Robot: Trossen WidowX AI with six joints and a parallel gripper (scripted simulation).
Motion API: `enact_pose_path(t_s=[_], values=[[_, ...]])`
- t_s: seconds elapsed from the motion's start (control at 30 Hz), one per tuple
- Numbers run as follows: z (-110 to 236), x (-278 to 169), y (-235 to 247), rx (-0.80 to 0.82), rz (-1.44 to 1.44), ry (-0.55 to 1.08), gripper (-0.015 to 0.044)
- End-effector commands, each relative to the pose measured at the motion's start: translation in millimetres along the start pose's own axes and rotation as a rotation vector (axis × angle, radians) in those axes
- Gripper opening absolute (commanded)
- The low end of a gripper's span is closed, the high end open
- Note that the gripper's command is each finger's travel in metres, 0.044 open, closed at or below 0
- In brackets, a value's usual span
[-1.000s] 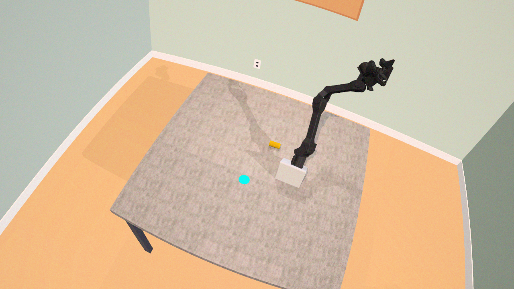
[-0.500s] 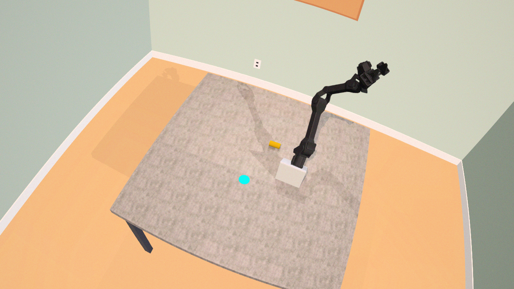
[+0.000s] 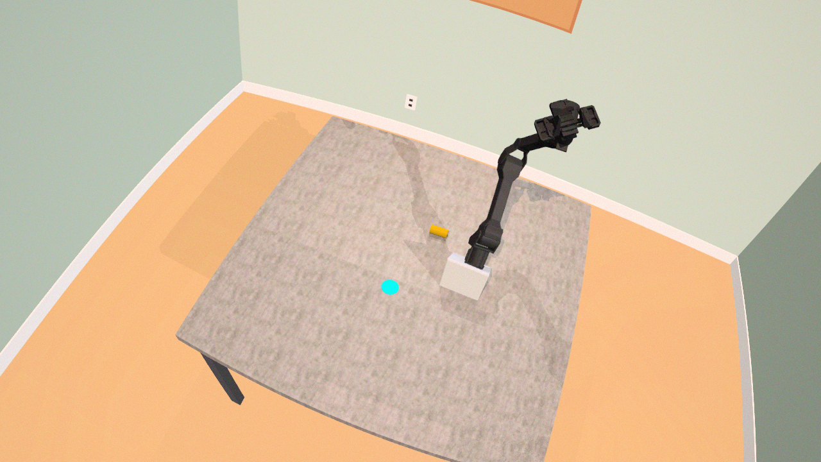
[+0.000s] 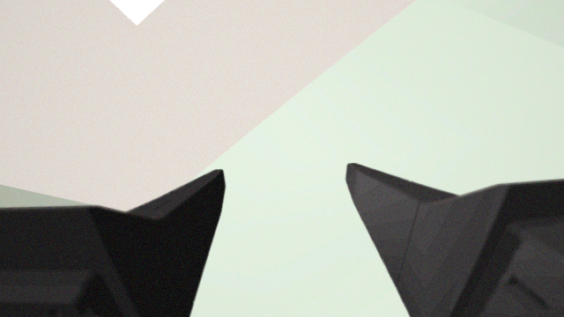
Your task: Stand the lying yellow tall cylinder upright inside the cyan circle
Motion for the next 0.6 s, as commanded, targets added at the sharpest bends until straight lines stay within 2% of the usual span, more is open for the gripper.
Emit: enact_pose_path(t_s=[0.0, 0.3, 0.57], values=[[-9, -4, -26, -0.093, 0.066, 0.016, 0.0309], [-23, -8, -100, -0.341, 0.221, 0.077, 0.0309], [-21, -8, -167, -0.565, 0.332, 0.152, 0.0309]])
Point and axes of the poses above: the point midway between the two fingers, 35 mm back from their tips, its own z axis back along the fingers, its own y axis across the jaws, x = y × z, the point moved 8 cm from there along z, back along the fingers, and after that the axes turned 10 degrees about z, right-handed, at the moved point
